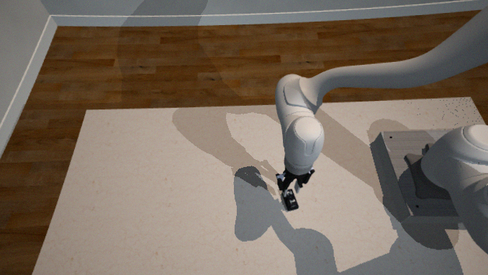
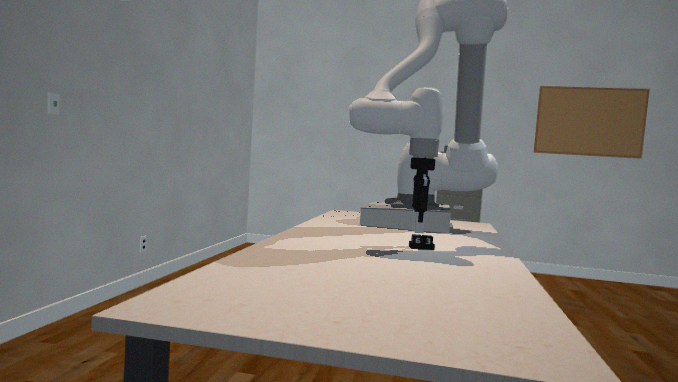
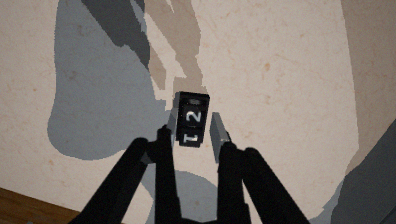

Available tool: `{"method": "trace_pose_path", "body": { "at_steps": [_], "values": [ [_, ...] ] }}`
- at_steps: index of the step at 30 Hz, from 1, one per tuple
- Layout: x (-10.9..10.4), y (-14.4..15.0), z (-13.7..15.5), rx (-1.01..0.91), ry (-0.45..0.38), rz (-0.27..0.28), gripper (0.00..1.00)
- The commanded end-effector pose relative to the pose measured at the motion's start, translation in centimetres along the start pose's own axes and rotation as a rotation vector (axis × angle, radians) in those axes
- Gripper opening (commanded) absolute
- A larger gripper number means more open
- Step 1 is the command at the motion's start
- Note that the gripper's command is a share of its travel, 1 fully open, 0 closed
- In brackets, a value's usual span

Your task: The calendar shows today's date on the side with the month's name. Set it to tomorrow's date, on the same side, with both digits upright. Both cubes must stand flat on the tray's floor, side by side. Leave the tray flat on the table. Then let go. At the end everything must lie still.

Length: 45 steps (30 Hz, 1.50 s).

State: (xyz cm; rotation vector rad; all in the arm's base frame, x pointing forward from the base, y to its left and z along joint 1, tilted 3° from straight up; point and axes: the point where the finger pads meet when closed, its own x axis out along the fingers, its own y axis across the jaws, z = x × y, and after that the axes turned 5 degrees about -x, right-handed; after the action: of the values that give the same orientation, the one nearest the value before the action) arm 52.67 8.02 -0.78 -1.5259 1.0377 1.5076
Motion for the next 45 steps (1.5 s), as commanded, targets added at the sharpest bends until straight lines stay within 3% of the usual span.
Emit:
{"method": "trace_pose_path", "body": {
  "at_steps": [1,29,45],
  "values": [
    [0.2,-0.2,-0.1,0.0,0.0,-0.004,0.28],
    [2.8,-0.2,-0.1,0.0,0.0,-0.004,0.28],
    [3.0,-0.2,-0.1,0.0,0.0,-0.004,0.28]
  ]
}}
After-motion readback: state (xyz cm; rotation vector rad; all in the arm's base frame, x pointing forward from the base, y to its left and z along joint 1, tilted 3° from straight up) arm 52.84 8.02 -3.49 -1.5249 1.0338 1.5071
